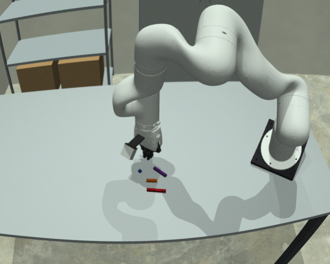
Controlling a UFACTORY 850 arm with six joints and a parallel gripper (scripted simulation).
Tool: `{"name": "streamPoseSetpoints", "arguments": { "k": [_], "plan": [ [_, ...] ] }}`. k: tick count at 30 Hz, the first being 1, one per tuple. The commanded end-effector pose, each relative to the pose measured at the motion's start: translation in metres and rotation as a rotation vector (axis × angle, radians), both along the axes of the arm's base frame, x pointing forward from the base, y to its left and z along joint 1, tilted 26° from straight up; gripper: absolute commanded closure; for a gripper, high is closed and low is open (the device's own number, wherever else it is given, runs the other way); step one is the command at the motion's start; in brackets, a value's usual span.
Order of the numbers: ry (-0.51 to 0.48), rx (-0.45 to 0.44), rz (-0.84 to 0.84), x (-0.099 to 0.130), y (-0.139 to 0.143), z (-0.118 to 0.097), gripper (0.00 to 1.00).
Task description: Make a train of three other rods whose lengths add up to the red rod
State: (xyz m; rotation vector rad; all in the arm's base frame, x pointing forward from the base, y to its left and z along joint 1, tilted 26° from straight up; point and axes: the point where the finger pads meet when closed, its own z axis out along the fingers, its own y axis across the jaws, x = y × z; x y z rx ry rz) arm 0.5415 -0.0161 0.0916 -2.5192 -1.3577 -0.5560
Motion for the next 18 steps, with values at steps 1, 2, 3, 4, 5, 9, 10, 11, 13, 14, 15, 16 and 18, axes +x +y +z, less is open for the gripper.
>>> {"name": "streamPoseSetpoints", "arguments": {
  "k": [1, 2, 3, 4, 5, 9, 10, 11, 13, 14, 15, 16, 18],
  "plan": [
    [-0.002, 0.0, 0.0, 0.0007, -0.0004, 0.0007, 0.96],
    [-0.002, 0.0, 0.0, 0.0007, -0.0004, 0.0007, 0.96],
    [-0.002, 0.0, 0.0, 0.0007, -0.0004, 0.0007, 0.96],
    [-0.002, 0.0, 0.0, 0.0007, -0.0004, 0.0007, 0.96],
    [-0.002, 0.0, 0.0, 0.0007, -0.0004, 0.0007, 0.96],
    [-0.002, 0.0, 0.0, 0.0007, -0.0003, 0.0006, 0.96],
    [-0.002, 0.0, 0.0, 0.0007, -0.0003, 0.0005, 0.96],
    [-0.002, 0.0, 0.0, 0.0008, -0.0002, 0.0003, 0.96],
    [-0.002, 0.0, 0.0, 0.001, 0.0001, -0.0004, 0.96],
    [-0.002, 0.0, 0.0, 0.0011, 0.0003, -0.001, 0.96],
    [-0.002, 0.0, 0.0, 0.0012, 0.0006, -0.0016, 0.96],
    [-0.002, 0.0, 0.0, 0.0014, 0.0009, -0.0023, 0.96],
    [-0.002, 0.0, 0.0, 0.0018, 0.0015, -0.0039, 0.96]
  ]
}}
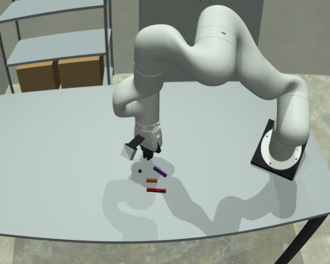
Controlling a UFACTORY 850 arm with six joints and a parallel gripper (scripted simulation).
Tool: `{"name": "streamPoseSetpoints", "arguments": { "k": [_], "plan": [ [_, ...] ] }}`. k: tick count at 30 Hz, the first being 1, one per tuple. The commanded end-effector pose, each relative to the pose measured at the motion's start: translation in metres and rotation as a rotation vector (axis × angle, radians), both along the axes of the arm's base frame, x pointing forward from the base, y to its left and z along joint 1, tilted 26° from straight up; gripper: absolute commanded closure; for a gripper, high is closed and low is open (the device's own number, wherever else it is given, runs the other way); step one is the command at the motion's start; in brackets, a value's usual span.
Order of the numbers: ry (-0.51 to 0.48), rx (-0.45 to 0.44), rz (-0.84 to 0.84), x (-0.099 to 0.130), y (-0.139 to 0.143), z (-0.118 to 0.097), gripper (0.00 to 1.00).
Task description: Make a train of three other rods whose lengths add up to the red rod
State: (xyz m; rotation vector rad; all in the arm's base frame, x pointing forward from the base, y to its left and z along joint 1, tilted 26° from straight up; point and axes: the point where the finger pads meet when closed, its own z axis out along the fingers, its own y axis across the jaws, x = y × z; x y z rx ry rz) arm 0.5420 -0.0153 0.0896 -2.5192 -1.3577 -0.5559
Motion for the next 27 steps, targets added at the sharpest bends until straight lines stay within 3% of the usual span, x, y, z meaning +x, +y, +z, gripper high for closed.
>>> {"name": "streamPoseSetpoints", "arguments": {
  "k": [1, 27],
  "plan": [
    [-0.002, 0.0, 0.0, 0.0015, 0.0011, -0.0028, 0.96],
    [-0.002, 0.0, 0.0, 0.0028, 0.0032, -0.0081, 0.96]
  ]
}}
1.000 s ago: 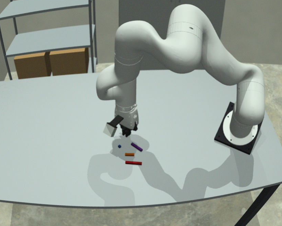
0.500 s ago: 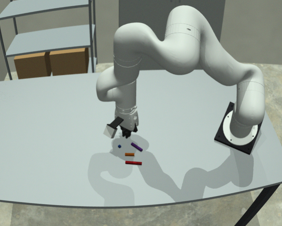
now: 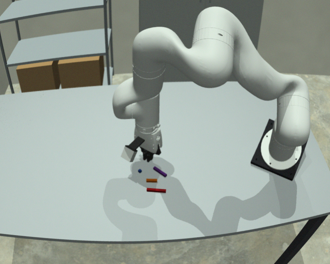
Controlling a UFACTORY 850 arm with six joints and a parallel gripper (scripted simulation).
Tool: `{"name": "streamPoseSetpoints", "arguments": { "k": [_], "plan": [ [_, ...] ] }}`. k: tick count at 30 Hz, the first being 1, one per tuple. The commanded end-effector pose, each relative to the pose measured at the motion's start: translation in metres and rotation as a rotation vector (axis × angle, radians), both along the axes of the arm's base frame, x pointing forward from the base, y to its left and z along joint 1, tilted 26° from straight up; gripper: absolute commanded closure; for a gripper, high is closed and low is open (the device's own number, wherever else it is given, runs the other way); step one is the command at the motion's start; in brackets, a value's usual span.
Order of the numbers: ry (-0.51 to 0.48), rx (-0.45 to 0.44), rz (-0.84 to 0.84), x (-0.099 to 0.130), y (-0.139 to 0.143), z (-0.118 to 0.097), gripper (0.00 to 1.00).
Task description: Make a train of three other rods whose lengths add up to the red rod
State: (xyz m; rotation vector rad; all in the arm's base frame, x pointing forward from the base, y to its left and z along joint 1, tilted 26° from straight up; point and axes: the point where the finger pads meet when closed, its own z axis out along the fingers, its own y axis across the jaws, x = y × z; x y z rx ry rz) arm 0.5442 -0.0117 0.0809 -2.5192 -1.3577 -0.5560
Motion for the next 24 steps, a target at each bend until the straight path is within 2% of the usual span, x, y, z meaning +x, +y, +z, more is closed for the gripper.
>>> {"name": "streamPoseSetpoints", "arguments": {
  "k": [1, 22, 23, 24],
  "plan": [
    [-0.002, 0.0, 0.0, 0.0007, -0.0003, 0.0007, 0.96],
    [-0.002, 0.0, 0.0, 0.0007, -0.0003, 0.0007, 0.96],
    [-0.002, 0.0, 0.0, 0.0007, -0.0003, 0.0007, 0.92],
    [-0.002, 0.0, 0.0, 0.0007, -0.0003, 0.0007, 0.92]
  ]
}}
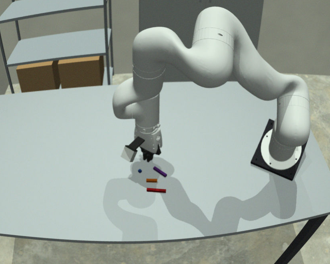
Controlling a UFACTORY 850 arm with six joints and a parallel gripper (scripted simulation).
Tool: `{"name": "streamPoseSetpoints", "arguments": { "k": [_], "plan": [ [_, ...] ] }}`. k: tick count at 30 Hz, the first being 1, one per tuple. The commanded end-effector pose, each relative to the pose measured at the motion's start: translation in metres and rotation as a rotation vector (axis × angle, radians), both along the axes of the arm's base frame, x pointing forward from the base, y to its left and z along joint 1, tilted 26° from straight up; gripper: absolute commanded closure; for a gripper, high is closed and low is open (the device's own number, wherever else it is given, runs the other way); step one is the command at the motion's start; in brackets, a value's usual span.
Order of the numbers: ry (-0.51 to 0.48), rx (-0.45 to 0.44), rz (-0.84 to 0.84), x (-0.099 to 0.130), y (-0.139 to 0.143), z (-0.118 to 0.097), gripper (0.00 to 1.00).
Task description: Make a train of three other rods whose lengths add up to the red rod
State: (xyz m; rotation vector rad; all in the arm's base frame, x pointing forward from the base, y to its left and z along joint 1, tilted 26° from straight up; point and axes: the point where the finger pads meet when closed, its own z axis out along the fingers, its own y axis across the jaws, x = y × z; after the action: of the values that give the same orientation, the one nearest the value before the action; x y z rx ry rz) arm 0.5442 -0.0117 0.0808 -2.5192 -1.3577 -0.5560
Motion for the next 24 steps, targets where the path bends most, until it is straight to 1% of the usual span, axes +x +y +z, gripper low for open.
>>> {"name": "streamPoseSetpoints", "arguments": {
  "k": [1, 2, 6, 7, 9, 10, 12, 13, 24],
  "plan": [
    [-0.002, 0.0, 0.0, 0.0007, -0.0003, 0.0007, 0.92],
    [-0.002, 0.0, 0.0, 0.0007, -0.0003, 0.0007, 0.88],
    [-0.002, 0.0, 0.0, 0.0007, -0.0003, 0.0007, 0.88],
    [-0.002, 0.0, 0.0, 0.0007, -0.0003, 0.0007, 0.84],
    [-0.002, 0.0, 0.0, 0.0007, -0.0003, 0.0007, 0.84],
    [-0.002, 0.0, 0.0, 0.0007, -0.0003, 0.0007, 0.8],
    [-0.002, 0.0, 0.0, 0.0007, -0.0003, 0.0007, 0.8],
    [-0.002, 0.0, 0.0, 0.0007, -0.0003, 0.0007, 0.76],
    [-0.002, 0.0, 0.0, 0.0007, -0.0004, 0.0007, 0.76]
  ]
}}
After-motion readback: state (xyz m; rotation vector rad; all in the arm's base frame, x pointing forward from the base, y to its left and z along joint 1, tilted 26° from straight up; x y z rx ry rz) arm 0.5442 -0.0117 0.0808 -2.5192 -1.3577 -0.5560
